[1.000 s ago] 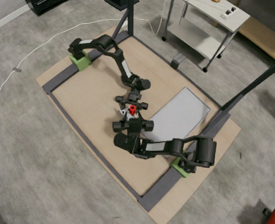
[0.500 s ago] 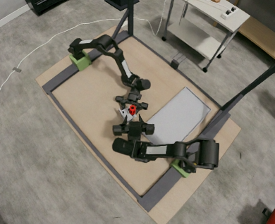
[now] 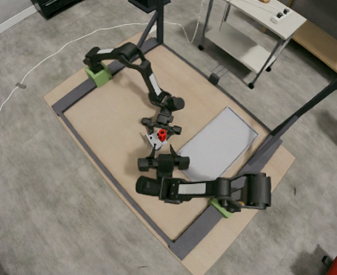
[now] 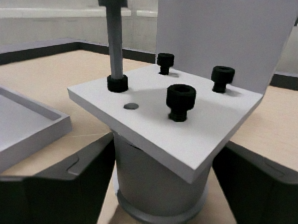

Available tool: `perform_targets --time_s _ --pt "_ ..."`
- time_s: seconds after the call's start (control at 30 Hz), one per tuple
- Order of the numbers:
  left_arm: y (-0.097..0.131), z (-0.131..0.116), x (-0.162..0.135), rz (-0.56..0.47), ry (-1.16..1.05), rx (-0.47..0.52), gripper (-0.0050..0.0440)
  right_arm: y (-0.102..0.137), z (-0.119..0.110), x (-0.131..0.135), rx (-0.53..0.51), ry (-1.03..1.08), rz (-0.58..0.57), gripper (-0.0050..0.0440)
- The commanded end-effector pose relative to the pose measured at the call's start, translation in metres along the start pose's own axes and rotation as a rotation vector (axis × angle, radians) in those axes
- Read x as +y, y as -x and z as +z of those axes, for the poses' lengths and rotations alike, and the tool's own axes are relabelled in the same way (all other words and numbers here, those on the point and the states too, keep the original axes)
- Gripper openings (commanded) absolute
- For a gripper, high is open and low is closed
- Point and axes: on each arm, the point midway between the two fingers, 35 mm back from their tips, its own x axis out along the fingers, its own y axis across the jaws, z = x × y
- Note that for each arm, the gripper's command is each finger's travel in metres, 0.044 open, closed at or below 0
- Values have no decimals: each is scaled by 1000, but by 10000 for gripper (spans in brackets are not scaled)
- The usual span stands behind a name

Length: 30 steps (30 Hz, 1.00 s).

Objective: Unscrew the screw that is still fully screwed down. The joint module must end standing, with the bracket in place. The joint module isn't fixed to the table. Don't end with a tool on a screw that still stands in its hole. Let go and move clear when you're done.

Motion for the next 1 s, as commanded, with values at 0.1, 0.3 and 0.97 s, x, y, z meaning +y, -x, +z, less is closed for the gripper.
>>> perform_targets --time_s 0.1,0.3,0.97 --pt "6 14 6 5 -55 -14 280 -1 15 6 -11 -36 3 245" --pt "10 14 6 4 -54 -13 280 -1 15 6 -11 -36 3 245" --pt "9 9 3 -1 -33 -7 280 -1 15 6 -11 -36 3 245"
